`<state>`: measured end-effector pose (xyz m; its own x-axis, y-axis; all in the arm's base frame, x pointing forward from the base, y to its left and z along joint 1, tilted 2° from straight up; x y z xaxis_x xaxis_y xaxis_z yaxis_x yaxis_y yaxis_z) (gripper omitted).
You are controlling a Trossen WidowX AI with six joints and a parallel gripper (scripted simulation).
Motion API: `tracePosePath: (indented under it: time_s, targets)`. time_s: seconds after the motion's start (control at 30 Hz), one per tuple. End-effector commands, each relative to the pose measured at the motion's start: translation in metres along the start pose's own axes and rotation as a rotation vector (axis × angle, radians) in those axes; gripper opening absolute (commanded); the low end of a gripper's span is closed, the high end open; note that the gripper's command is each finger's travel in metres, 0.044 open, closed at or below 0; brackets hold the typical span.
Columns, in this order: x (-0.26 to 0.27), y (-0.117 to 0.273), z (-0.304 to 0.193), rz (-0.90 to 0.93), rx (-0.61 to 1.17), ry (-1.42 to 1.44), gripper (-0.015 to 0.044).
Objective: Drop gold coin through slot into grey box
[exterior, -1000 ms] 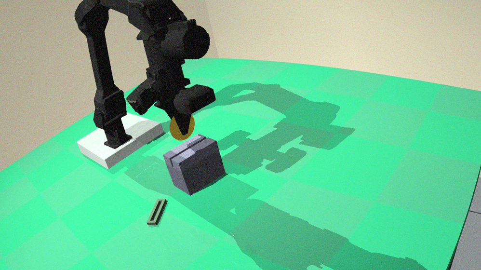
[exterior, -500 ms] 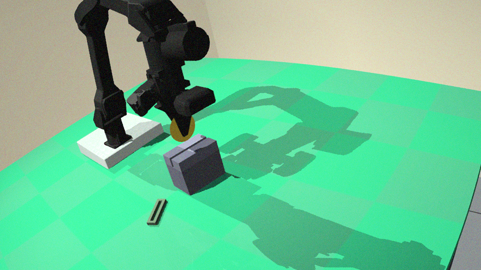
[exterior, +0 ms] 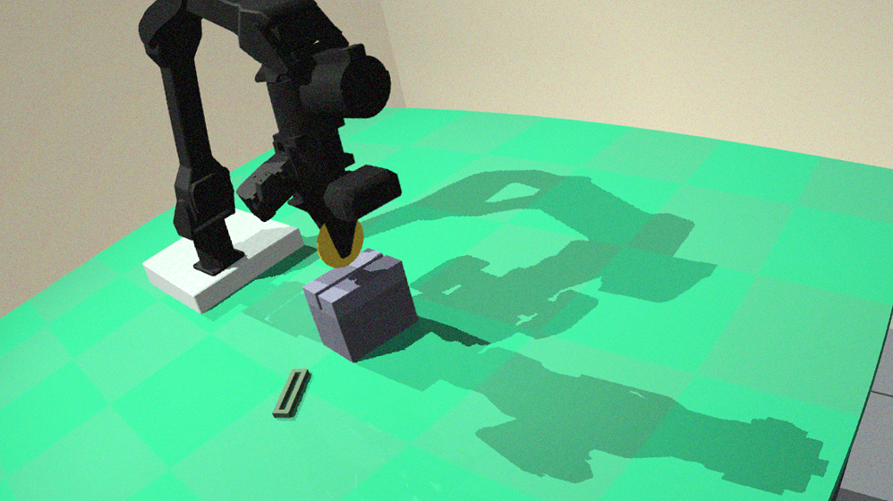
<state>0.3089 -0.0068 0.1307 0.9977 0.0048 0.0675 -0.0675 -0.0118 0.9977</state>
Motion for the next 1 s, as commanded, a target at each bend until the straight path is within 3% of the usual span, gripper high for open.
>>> tracePosePath:
  time_s: [0.0, 0.8, 0.97]
  targets:
    - [-0.0008, -0.0035, -0.0003, -0.005, 0.0, 0.001, 0.0]
    - [-0.0012, -0.0116, 0.0, -0.005, 0.0, 0.007, 0.0]
    - [-0.0003, -0.0085, -0.0001, 0.0, 0.0, 0.003, 0.0131]
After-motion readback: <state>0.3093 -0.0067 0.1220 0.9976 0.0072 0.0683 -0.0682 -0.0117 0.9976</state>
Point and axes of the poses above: the point midway between the two fingers, 35 mm back from their tips, its own y axis back along the fingers, its own x axis across the jaws, z = x × y, the point moved 1 cm from there along y, back along the fingers, and after that the axes turned 10 degrees about y, right-handed, at the moved point
